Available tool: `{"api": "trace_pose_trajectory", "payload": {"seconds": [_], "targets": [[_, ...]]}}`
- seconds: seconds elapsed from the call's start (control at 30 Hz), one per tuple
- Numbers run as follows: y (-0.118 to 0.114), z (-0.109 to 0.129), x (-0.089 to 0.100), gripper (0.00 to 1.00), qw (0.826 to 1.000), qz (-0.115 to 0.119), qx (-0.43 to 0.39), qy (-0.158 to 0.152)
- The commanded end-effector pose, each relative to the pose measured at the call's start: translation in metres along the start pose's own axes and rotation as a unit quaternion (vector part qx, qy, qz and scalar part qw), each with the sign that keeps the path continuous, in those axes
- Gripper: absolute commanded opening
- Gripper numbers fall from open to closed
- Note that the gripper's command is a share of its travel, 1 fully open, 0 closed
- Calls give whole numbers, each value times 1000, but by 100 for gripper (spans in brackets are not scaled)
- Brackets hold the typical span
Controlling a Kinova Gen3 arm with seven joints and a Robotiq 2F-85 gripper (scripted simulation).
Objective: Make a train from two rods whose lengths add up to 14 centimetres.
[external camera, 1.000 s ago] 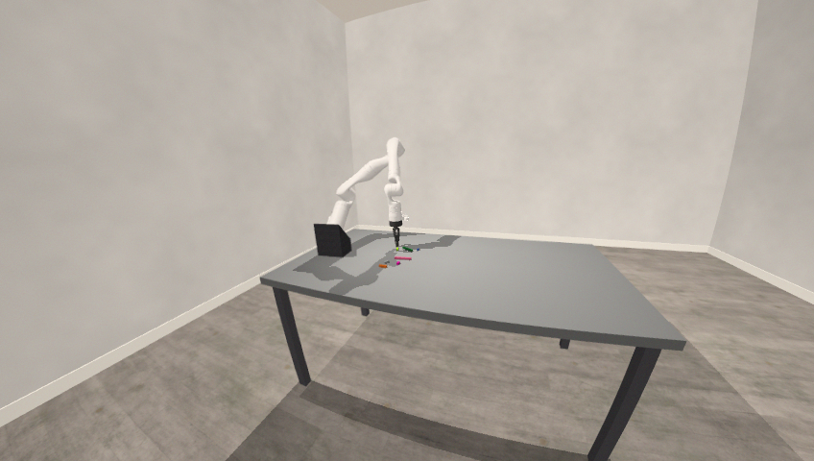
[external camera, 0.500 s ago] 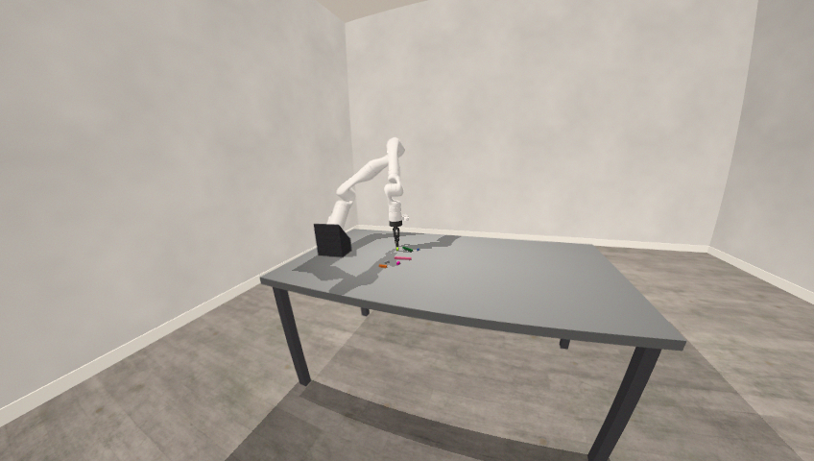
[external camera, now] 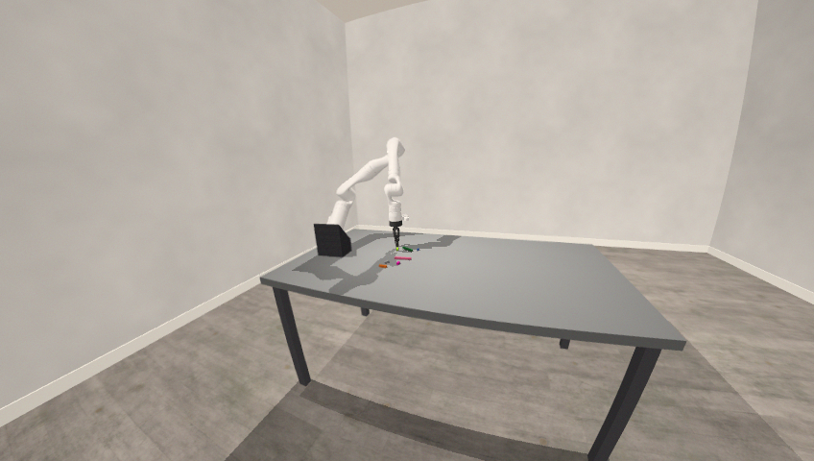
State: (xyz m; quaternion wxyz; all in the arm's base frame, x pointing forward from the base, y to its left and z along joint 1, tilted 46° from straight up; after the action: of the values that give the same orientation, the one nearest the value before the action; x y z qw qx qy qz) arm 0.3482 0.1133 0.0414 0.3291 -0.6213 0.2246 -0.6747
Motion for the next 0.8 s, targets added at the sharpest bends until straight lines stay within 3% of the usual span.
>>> {"api": "trace_pose_trajectory", "payload": {"seconds": [0.0, 0.77], "targets": [[2, 0, 0, 70, 1000, -1, 1, 1], [3, 2, 0, 70, 1000, -1, 2, 2]]}}
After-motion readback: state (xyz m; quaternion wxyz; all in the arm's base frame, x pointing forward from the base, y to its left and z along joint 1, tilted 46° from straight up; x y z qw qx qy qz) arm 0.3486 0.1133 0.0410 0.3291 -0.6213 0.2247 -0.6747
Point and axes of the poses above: the point where the finger pads meet when closed, its own x axis back along the fingers, its own y axis across the jaws, z = x × y, the point moved 3 cm from there along x, back along the fingers, and after that the axes turned 10 degrees about -x, right-handed, at the moved point
